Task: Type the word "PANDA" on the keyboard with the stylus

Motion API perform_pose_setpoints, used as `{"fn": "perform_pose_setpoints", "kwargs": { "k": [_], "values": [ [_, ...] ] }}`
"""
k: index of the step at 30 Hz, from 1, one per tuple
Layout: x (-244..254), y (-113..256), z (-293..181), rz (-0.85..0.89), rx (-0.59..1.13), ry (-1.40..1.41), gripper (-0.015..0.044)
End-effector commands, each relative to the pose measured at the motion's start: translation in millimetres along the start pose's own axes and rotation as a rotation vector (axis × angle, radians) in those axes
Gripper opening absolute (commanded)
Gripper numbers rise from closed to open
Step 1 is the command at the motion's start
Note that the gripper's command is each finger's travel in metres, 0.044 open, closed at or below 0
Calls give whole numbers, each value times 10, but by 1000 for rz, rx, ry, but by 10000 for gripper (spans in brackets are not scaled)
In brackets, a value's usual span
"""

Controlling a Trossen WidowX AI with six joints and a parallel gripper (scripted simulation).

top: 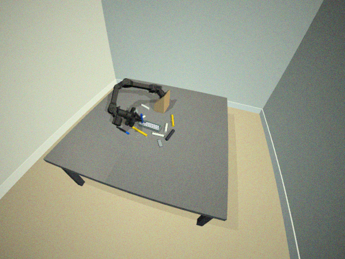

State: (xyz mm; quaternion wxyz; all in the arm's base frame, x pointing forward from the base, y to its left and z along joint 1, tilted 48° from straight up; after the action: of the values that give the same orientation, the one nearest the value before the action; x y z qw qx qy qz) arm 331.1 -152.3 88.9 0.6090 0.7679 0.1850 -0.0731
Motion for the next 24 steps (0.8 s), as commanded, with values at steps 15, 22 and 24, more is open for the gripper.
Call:
{"fn": "perform_pose_setpoints", "kwargs": {
  "k": [15, 22, 24],
  "values": [
    [-31, 188, -312, 25, -8, -7, 71],
    [-169, 243, -340, 153, -9, -88, 24],
    [-209, 256, -350, 190, -8, -110, 11]
  ]
}}
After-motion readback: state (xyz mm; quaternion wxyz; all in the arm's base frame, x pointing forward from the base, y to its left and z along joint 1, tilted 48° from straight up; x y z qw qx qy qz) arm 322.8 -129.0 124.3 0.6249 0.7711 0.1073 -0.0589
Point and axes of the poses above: the point midway between the two fingers, 35 mm back from their tips, its own y axis back along the fingers, its own x axis across the jaws, z = x × y, the point moved 6 cm from there along y, back along the fingers, and after that the axes turned 1 degree about -y, right-handed, at the moved point
